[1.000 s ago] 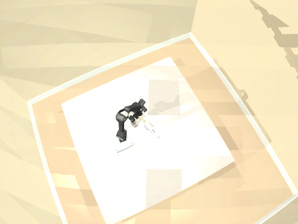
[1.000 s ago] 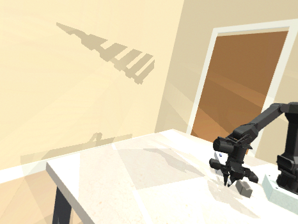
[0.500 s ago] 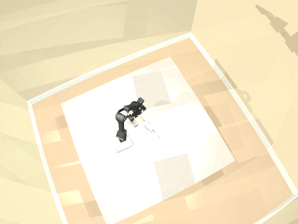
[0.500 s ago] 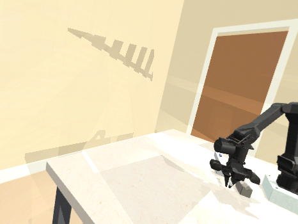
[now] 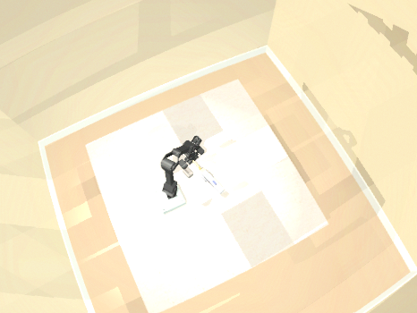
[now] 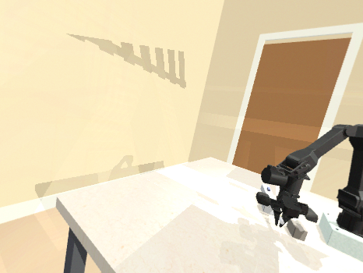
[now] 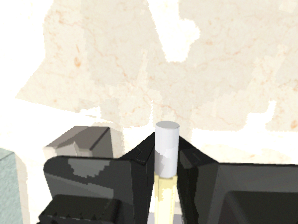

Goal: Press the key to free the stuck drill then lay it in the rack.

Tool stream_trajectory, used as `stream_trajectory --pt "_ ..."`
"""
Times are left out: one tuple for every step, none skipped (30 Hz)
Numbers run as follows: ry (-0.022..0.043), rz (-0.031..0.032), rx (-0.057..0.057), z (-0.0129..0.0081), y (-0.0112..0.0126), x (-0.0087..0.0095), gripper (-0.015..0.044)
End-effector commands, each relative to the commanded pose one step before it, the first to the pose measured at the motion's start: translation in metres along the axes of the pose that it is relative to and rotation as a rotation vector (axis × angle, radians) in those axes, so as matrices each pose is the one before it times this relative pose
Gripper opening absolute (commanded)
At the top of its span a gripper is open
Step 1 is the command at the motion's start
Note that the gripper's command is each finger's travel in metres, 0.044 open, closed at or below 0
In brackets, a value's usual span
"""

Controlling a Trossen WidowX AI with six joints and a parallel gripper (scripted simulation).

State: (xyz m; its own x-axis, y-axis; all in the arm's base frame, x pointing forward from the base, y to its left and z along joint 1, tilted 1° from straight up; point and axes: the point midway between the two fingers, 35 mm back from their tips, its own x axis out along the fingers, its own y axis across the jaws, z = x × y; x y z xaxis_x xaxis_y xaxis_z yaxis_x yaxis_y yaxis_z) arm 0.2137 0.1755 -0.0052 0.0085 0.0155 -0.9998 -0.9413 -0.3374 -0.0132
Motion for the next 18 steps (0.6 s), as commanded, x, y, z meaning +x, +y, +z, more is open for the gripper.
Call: stream_trajectory --pt "-0.00204 -0.00131 0.0001 -0.00008 -0.00013 -0.00301 0.0000" --pt "0.00000 0.00000 0.0000 -0.00006 0.00003 -0.00057 0.0000" --pt "0.00000 0.00000 0.0000 -0.00006 0.00003 -0.00058 0.0000" --pt "0.00000 0.00000 0.0000 -0.00006 0.00003 -0.00058 0.0000" --pt "0.00000 0.00000 0.0000 -0.00006 0.00003 -0.00058 0.0000" --pt "0.00000 0.00000 0.0000 -0.00006 0.00002 -0.00058 0.0000" --pt "0.00000 0.00000 0.0000 -0.00006 0.00002 -0.00058 0.0000" --pt "0.00000 0.00000 0.0000 -0.00006 0.00002 -0.00058 0.0000" --pt "0.00000 0.00000 0.0000 -0.00006 0.00002 -0.00058 0.0000" --pt "0.00000 0.00000 0.0000 -0.00005 0.00002 -0.00058 0.0000" --pt "0.00000 0.00000 0.0000 -0.00005 0.00002 -0.00058 0.0000" --pt "0.00000 0.00000 0.0000 -0.00005 0.00002 -0.00059 0.0000" --pt "0.00000 0.00000 0.0000 -0.00005 0.00002 -0.00059 0.0000" --pt "0.00000 0.00000 0.0000 -0.00005 0.00001 -0.00059 0.0000" --pt "0.00000 0.00000 0.0000 -0.00005 0.00001 -0.00059 0.0000" --pt "0.00000 0.00000 0.0000 -0.00005 0.00001 -0.00059 0.0000" --pt "0.00000 0.00000 0.0000 -0.00005 0.00001 -0.00059 0.0000" --pt "0.00000 0.00000 0.0000 -0.00005 0.00001 -0.00059 0.0000"
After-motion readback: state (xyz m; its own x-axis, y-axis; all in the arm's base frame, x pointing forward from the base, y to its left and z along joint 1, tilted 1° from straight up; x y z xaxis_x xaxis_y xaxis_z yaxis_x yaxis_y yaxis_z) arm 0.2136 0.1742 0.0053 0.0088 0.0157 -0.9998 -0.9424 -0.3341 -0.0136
